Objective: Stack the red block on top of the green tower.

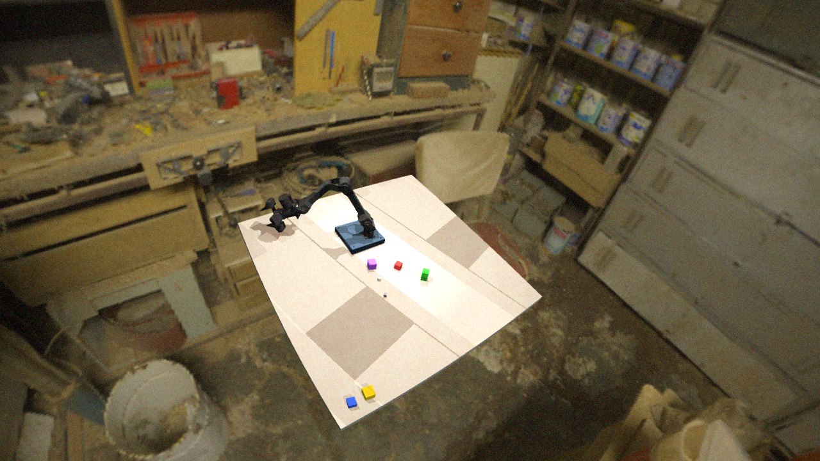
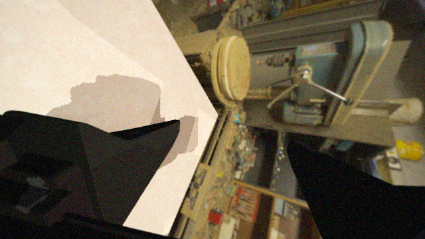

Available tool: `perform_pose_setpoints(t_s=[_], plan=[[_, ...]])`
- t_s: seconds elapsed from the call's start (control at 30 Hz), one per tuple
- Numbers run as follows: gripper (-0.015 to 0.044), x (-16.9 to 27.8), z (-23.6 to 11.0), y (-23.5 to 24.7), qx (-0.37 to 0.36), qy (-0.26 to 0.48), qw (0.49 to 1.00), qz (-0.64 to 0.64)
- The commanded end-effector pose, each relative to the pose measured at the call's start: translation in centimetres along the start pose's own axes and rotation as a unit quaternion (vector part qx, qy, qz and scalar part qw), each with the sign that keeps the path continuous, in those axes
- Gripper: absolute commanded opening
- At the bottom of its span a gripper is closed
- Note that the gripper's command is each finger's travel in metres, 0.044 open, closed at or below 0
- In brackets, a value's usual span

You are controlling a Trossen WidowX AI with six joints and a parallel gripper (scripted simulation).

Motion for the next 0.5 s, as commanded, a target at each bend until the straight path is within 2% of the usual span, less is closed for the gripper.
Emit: perform_pose_setpoints(t_s=[0.0,0.47], plan=[[0.044,-3.6,-1.6,1.7,-0.036,-0.036,0.999,-0.001],[0.044,-15.3,-10.9,7.8,-0.163,-0.151,0.975,-0.013]])
Point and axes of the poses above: the point midway between the two fingers, 35 mm back from their tips, its own z axis out along the fingers, its own y axis across the jaws, x = y × z, the point moved 7 cm from there along -z, back along the fingers, and after that the axes turned 3 degrees about z, right-handed, at the moved point
